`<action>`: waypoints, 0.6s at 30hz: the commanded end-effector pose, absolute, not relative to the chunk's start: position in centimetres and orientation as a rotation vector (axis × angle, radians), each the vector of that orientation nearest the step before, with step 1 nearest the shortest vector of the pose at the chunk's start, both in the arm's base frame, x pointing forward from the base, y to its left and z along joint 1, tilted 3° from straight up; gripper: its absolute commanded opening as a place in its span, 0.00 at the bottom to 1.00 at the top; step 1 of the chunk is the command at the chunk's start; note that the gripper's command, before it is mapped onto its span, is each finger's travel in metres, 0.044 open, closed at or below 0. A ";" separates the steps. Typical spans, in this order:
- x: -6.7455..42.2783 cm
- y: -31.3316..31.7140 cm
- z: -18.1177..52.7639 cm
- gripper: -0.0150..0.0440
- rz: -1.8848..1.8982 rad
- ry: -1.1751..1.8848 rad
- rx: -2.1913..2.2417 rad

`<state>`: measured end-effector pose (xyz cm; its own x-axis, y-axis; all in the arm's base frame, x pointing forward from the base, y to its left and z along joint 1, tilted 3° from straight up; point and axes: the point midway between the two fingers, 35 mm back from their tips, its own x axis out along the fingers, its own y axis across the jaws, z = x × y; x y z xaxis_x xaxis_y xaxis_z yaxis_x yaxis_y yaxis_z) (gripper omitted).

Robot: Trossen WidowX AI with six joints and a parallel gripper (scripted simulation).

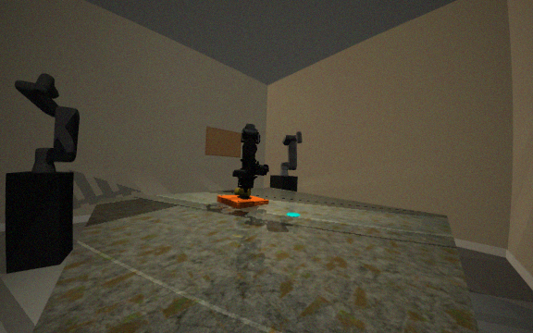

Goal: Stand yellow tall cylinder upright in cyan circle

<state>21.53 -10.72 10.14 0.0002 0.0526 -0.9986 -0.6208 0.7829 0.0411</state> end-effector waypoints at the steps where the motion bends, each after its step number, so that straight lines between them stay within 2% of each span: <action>1: 21.5 -10.9 12.0 0.43 0.555 1.483 -0.496; 18: 23.1 -9.6 13.6 0.43 0.575 1.476 -0.517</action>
<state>22.25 -9.94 13.13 0.0026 0.0505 -0.9987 -0.6382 0.7690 0.0372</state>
